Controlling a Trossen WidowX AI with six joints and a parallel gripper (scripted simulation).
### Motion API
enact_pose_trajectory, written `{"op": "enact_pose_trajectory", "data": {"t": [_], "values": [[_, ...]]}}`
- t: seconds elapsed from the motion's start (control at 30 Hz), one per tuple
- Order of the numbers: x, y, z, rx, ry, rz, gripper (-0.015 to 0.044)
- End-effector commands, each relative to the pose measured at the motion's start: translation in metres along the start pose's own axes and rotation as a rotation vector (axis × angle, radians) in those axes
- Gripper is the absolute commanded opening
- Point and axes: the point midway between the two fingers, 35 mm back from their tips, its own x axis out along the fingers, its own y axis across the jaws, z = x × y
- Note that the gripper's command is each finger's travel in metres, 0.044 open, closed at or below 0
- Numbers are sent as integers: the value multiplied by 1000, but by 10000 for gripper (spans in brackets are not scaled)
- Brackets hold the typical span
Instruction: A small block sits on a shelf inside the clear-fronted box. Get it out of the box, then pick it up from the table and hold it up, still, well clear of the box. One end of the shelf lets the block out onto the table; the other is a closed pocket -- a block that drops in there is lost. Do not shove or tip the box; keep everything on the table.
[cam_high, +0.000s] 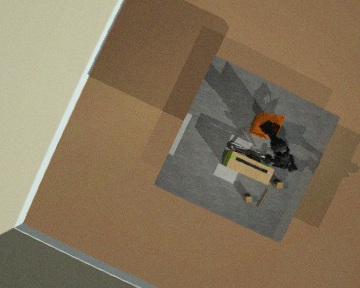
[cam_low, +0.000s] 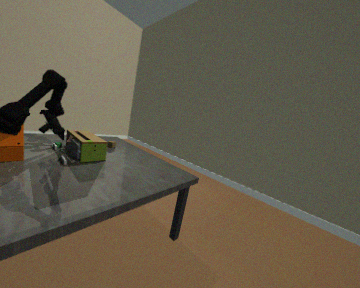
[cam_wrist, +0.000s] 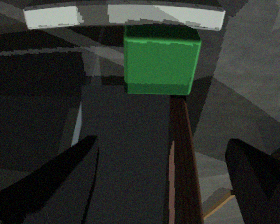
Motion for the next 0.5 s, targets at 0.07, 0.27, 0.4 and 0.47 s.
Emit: {"op": "enact_pose_trajectory", "data": {"t": [0.07, 0.27, 0.4, 0.47], "values": [[9, 2, 6, -5, -1, 7, 285], [18, 1, 10, -1, -2, 7, 285], [23, 1, 13, -1, -1, 7, 285], [26, 1, 15, -2, -1, 7, 285]]}}
